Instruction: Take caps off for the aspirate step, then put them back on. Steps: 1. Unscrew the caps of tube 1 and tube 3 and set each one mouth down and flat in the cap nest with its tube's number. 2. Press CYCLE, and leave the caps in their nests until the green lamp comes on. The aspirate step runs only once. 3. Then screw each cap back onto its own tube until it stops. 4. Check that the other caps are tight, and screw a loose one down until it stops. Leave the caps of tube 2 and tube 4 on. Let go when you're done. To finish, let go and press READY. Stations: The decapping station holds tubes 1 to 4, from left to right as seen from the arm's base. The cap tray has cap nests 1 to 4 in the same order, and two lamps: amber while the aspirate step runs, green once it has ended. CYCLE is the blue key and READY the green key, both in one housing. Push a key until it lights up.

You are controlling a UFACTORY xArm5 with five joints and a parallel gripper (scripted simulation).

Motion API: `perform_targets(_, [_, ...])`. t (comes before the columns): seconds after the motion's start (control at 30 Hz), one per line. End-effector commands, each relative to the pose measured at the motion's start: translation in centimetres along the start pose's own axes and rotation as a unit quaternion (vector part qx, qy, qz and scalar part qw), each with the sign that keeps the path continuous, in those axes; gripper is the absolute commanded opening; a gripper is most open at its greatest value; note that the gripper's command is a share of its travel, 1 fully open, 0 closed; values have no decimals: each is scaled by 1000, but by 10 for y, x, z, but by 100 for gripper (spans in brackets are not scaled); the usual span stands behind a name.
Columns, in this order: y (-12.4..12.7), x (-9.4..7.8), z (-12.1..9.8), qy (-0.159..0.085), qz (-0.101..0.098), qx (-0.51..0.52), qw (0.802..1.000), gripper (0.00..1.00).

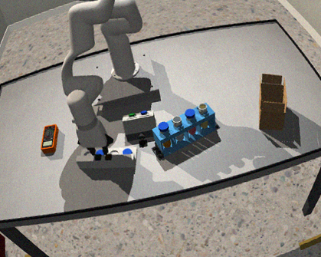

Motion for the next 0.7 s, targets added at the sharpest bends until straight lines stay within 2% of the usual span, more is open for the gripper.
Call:
perform_targets(0.0, [0, 1, -1, -2, 0, 0, 1000, 46])
perform_targets(0.27, [0, 41, -1, -2, 0, 0, 1000, 46])
perform_targets(0.33, [0, 41, -1, -2, 0, 0, 1000, 46])
perform_targets(0.67, [0, 91, -1, -2, 0, 0, 1000, 46])
Point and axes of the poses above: the point where the finger pads meet when closed, its own x axis back along the fingers, its own y axis across the jaws, z = x × y, the point moved 4 cm from there along x, back along the fingers, and after that the axes turned 13 degrees about -x, right-handed, at the moved point
